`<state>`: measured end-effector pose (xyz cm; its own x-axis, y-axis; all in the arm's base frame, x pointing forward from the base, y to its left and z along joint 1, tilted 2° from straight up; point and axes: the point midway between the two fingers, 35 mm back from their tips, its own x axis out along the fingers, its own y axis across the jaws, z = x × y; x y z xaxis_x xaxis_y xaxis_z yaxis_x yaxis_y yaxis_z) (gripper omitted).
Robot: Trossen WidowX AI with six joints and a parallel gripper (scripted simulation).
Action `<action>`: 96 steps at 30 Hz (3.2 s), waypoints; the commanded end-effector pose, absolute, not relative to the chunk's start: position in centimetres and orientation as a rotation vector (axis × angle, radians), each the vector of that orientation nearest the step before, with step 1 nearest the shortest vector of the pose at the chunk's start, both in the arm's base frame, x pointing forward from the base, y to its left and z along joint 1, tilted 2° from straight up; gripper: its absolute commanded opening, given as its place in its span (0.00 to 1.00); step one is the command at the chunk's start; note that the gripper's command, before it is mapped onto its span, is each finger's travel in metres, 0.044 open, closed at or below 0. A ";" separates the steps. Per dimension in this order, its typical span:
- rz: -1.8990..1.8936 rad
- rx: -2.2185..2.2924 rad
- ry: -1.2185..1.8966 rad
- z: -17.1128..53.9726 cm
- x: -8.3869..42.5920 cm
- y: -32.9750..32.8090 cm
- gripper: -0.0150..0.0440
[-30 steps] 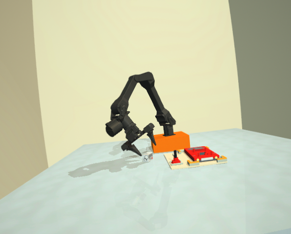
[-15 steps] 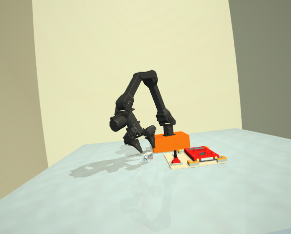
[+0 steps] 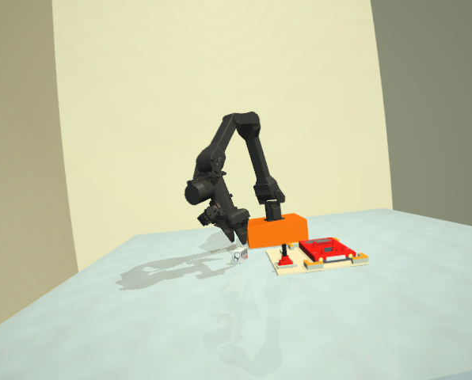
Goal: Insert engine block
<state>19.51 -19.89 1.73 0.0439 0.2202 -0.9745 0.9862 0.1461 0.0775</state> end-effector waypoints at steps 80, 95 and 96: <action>-1.692 1.665 0.764 -2.0 21.0 -19.4 0.59; -1.691 1.665 0.764 0.8 21.5 -19.7 0.25; -1.691 1.665 0.763 1.1 21.5 -19.7 0.25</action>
<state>21.12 -19.35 -0.30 -0.0076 -0.0266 -0.9996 0.7793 -0.6266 0.0107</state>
